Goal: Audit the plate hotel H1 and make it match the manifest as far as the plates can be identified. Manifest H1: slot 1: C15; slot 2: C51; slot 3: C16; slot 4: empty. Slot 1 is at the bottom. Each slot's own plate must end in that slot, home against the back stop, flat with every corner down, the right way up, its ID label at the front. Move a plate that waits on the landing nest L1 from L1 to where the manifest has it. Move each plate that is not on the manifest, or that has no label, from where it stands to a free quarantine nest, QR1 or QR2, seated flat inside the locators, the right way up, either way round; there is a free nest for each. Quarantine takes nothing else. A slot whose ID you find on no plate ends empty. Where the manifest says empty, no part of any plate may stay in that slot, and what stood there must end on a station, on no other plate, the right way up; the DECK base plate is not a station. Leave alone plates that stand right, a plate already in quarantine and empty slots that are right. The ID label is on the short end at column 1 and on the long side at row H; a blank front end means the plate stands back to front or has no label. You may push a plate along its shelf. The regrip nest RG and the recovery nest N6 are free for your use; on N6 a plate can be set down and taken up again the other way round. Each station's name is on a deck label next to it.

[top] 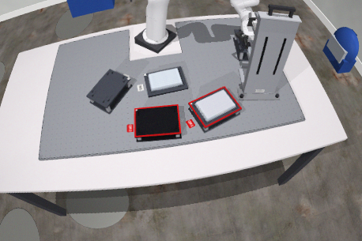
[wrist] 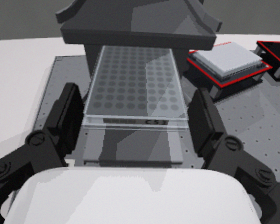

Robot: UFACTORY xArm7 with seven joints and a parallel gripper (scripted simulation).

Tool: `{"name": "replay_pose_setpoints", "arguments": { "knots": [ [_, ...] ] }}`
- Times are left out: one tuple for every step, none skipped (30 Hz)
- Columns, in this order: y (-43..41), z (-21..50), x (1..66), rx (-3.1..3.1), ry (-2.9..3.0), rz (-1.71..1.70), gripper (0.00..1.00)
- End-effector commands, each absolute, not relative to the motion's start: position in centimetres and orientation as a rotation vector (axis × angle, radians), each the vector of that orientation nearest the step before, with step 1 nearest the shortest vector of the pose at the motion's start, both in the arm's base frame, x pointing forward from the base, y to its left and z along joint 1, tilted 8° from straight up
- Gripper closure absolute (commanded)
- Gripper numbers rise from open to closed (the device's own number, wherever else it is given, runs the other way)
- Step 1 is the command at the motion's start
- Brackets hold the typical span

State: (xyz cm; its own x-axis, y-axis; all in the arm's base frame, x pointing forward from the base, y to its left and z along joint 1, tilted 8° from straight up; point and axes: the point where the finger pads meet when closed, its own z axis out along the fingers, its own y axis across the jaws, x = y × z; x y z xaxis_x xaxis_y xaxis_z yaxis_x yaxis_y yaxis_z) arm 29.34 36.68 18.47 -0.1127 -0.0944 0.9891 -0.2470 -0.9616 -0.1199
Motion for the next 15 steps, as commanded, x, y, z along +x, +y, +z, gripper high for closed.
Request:
{"name": "replay_pose_setpoints", "arguments": {
  "knots": [
    [36.71,18.59,29.48,2.021,-0.395,2.236,0.00],
    [36.69,18.59,29.54,2.021,-0.395,2.236,0.00],
    [36.68,18.60,29.61,2.021,-0.395,2.236,0.00],
    [36.66,18.61,29.67,2.021,-0.395,2.236,0.00],
    [36.64,18.61,29.73,2.021,-0.395,2.236,0.00],
    [36.62,18.62,29.80,2.021,-0.395,2.236,0.00],
    [36.61,18.62,29.86,2.021,-0.395,2.236,0.00],
    [36.61,18.62,29.86,2.021,-0.395,2.236,0.00],
    [36.61,18.62,29.86,2.021,-0.395,2.236,0.00],
    [36.61,18.62,29.87,2.021,-0.395,2.236,0.00],
    [36.61,18.62,29.87,2.021,-0.395,2.236,0.00],
    [36.61,18.62,29.87,2.021,-0.395,2.236,0.00],
    [36.61,18.62,29.87,2.021,-0.395,2.236,0.00],
    [36.60,18.63,29.87,2.021,-0.395,2.236,0.00],
    [36.61,18.62,29.86,2.021,-0.395,2.236,0.00]
  ]
}}
